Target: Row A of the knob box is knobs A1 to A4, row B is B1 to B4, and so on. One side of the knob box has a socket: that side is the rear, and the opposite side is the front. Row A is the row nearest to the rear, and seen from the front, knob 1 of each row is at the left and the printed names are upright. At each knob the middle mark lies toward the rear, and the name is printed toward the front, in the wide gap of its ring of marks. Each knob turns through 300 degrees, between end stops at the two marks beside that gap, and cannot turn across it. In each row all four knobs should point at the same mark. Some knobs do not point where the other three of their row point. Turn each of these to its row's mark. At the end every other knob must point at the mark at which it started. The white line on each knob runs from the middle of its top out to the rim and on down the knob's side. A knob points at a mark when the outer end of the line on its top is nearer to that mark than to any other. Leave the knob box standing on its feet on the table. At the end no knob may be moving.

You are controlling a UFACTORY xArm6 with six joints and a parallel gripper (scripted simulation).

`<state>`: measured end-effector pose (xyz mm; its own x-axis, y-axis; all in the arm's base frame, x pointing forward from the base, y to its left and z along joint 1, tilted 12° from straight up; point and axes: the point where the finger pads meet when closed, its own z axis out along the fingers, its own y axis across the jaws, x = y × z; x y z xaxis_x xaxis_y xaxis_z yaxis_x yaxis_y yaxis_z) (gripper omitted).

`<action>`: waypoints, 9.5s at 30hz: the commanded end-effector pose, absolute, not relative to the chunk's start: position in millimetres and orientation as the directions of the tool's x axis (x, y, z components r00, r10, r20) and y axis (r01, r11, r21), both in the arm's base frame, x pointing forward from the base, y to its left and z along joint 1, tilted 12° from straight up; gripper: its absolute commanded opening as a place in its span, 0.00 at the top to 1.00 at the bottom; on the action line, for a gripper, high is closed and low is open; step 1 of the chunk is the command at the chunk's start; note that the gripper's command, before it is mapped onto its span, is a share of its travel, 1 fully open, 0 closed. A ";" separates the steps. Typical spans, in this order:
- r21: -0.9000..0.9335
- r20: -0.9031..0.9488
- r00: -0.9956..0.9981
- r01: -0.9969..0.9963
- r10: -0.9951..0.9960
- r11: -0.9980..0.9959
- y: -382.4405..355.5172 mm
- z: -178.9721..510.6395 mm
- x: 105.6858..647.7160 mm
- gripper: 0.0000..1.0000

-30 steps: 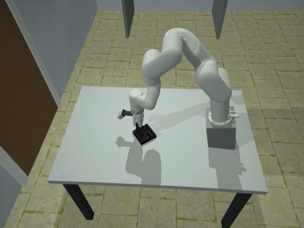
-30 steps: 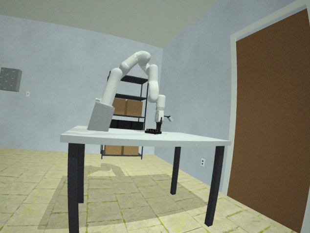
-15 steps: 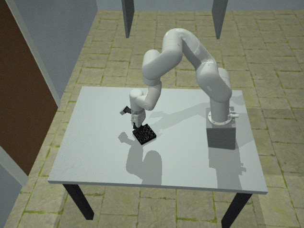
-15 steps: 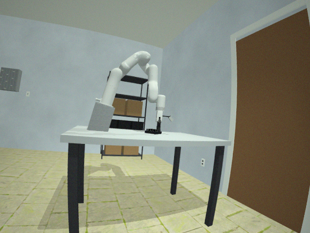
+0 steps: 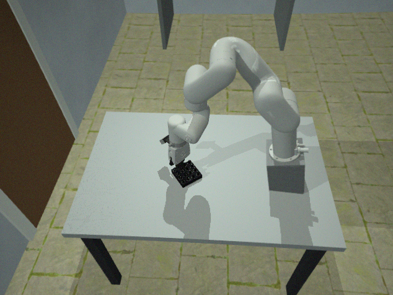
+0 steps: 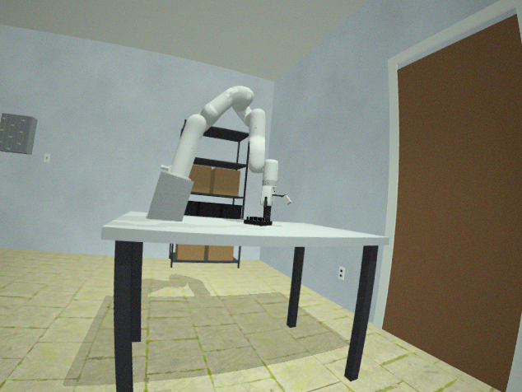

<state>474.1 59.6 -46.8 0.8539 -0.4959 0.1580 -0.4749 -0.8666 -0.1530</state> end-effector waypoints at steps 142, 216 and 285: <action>-0.027 0.204 0.978 -0.036 -0.041 -0.999 59.4 -0.8 466.5 0.81; 0.140 0.151 0.652 0.730 0.743 -0.669 59.6 9.4 464.1 0.81; 0.140 0.151 0.652 0.730 0.743 -0.669 59.7 -33.5 473.2 0.81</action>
<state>471.6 59.5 -33.6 0.6527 0.7428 0.1487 0.7303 -0.6692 0.1374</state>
